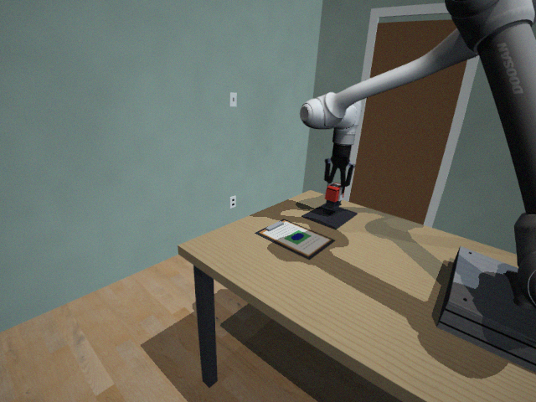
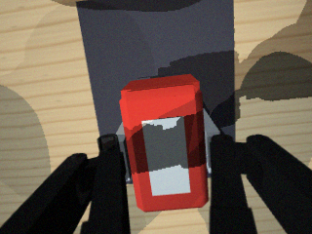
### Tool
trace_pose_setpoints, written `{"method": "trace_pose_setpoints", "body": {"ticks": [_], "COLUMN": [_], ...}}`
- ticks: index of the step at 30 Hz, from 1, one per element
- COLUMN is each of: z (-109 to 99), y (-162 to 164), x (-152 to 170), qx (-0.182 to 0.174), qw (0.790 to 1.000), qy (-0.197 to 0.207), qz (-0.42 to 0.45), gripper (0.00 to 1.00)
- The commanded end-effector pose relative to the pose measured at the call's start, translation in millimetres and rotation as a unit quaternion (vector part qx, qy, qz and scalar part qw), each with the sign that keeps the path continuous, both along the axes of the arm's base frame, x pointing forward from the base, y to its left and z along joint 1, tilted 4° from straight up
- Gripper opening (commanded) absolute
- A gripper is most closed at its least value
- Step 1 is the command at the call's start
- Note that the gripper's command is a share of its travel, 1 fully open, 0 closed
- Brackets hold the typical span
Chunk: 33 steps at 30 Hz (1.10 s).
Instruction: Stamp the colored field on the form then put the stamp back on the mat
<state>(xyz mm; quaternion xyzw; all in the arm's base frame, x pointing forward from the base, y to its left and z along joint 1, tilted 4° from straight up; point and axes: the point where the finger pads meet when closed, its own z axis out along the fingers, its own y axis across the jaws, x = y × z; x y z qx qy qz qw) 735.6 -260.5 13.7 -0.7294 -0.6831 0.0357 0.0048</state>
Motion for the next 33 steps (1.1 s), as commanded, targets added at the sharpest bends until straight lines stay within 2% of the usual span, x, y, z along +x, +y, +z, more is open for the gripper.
{"method": "trace_pose_setpoints", "body": {"ticks": [1,33], "z": [0.1,-0.8], "y": [-3.5,13.7], "x": [0.1,-0.3], "qx": [0.0,0.0], "qw": [1.0,1.0], "qy": [0.001,0.001], "qz": [0.003,0.003], "gripper": [0.2,0.2]}}
